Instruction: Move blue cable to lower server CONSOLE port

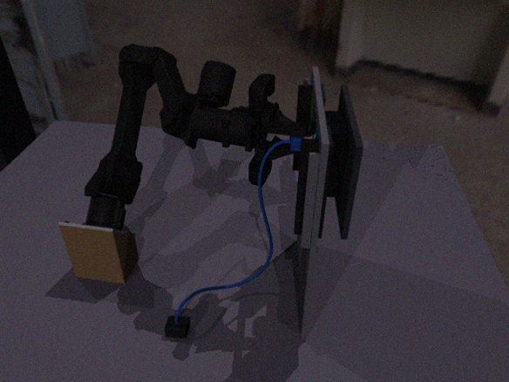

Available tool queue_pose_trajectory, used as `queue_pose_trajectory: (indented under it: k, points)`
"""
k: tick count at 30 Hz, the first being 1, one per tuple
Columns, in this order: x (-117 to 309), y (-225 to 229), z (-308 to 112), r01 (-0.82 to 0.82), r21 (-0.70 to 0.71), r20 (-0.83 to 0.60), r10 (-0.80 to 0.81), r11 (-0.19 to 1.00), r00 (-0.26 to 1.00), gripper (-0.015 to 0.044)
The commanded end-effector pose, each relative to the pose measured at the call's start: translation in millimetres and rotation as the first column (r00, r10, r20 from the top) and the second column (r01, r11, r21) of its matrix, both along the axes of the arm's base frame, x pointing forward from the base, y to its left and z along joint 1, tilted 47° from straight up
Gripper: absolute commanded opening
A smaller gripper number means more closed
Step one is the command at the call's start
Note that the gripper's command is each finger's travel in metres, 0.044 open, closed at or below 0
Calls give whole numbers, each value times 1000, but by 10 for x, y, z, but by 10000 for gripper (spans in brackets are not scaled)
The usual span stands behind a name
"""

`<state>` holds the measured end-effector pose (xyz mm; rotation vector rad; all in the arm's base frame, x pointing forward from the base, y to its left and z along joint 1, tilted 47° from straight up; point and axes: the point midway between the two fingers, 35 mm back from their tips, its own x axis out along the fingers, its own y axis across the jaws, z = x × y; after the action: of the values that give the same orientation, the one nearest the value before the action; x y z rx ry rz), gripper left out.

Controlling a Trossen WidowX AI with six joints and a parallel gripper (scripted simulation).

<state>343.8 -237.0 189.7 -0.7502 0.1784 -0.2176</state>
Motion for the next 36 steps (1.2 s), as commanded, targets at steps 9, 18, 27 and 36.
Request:
queue_pose_trajectory:
  k: [9, 18, 27, 36]
  points:
    - [-79, 4, -10, 0, -1, 1, 0, 1000, 1000, 0]
    - [-131, 8, -17, 0, -1, 1, 0, 1000, 1000, 0]
    - [-181, 11, -24, 0, -1, 1, 0, 1000, 1000, 0]
    - [-233, 14, -31, 0, -1, 0, 0, 1000, 1000, 0]
